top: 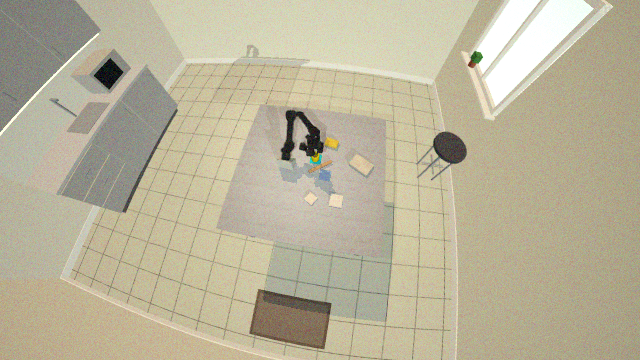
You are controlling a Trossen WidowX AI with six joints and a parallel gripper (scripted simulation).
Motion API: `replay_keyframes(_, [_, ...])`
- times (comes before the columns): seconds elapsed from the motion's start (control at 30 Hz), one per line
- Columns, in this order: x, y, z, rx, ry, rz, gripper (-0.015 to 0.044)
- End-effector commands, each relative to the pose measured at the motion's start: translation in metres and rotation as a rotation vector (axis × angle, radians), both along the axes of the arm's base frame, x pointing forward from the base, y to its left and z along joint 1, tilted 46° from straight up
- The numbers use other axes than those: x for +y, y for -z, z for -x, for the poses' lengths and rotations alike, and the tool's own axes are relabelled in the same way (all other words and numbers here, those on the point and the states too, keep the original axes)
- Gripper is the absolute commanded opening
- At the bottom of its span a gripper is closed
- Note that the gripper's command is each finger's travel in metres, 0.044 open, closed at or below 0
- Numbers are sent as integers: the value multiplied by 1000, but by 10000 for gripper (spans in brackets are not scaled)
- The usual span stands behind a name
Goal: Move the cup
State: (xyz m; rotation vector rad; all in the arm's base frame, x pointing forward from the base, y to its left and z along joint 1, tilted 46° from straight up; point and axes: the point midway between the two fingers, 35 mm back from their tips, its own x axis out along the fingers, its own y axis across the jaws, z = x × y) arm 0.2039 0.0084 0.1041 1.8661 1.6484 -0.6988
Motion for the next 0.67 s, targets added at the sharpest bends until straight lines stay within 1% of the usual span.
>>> replay_keyframes(0.0, [-9,-7,-1,-5,1,9,440])
replay_keyframes(0.47, [-41,-40,4,-6,0,12,440])
replay_keyframes(0.63, [-39,-39,4,-7,4,8,440])
